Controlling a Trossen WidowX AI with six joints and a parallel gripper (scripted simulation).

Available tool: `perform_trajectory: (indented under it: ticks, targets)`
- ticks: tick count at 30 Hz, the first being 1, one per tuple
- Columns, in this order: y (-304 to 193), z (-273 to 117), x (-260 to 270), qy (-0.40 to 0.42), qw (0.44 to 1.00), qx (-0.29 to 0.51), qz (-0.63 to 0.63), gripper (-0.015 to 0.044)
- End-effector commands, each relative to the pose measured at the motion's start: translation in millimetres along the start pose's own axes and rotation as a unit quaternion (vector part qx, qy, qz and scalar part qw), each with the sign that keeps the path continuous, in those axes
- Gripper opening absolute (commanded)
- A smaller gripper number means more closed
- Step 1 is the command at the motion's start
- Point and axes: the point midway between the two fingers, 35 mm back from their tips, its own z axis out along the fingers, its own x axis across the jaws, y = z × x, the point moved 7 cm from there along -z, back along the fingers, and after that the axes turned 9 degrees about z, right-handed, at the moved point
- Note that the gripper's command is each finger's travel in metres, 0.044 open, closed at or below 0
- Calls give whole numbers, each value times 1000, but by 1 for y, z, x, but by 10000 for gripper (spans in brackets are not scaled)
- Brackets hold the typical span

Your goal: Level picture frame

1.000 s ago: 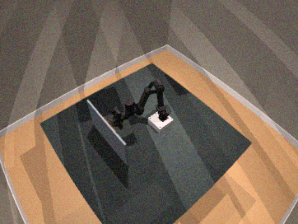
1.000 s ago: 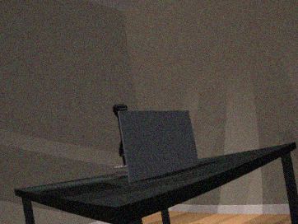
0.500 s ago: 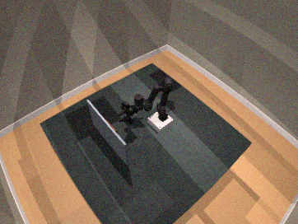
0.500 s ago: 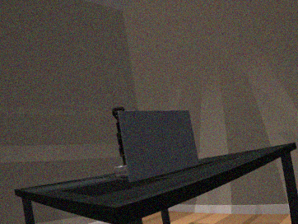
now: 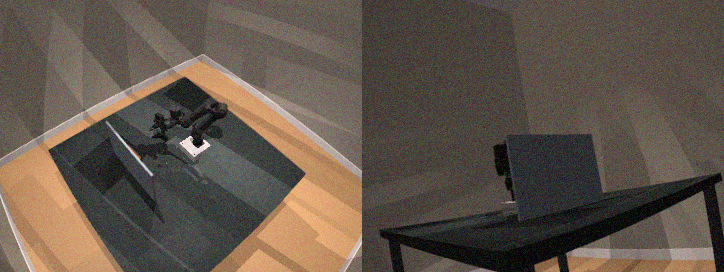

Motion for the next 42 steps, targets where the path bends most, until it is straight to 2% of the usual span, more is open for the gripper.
perform_trajectory:
  ticks: [1,4,42]
  targets:
    - [-7,-28,3,-5,1000,2,12,260]
    - [-11,-38,4,-5,1000,2,14,260]
    - [-11,-38,4,-5,1000,2,14,260]
